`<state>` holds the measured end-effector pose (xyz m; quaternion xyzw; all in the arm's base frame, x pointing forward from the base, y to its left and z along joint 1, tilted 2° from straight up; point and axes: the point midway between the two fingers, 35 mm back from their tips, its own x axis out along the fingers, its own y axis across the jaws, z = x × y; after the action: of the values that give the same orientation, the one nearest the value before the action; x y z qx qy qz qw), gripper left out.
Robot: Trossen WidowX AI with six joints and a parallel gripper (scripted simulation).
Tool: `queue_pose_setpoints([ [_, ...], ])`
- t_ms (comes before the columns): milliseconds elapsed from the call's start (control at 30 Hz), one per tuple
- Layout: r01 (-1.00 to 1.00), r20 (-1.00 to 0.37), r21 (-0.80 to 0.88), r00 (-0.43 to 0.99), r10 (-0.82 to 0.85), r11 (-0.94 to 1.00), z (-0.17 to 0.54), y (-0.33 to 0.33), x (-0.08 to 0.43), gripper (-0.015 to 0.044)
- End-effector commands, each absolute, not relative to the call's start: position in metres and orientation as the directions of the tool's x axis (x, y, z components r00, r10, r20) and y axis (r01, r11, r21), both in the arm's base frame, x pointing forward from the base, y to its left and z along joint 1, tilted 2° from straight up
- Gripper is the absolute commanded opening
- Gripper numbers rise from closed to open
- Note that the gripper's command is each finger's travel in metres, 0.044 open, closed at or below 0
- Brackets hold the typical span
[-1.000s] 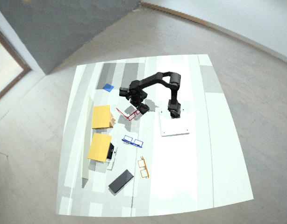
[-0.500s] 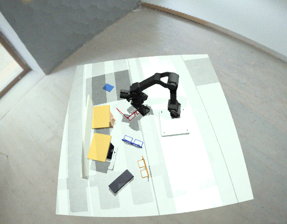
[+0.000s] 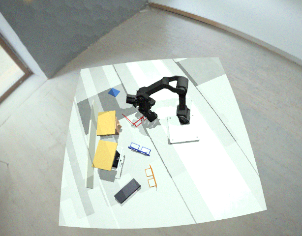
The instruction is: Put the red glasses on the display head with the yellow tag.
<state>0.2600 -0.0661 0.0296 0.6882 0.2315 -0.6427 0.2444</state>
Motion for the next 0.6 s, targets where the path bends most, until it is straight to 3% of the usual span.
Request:
queue_pose_setpoints([
  [0,0.633,-0.998,0.040,0.068,0.004,-0.773,0.030,-0.066,0.260,0.0027],
  [133,0.633,-0.998,0.040,0.068,0.004,-0.773,0.030,-0.066,0.260,0.0000],
  [567,0.633,-0.998,0.040,0.067,0.002,-0.773,0.066,-0.068,0.262,0.0000],
])
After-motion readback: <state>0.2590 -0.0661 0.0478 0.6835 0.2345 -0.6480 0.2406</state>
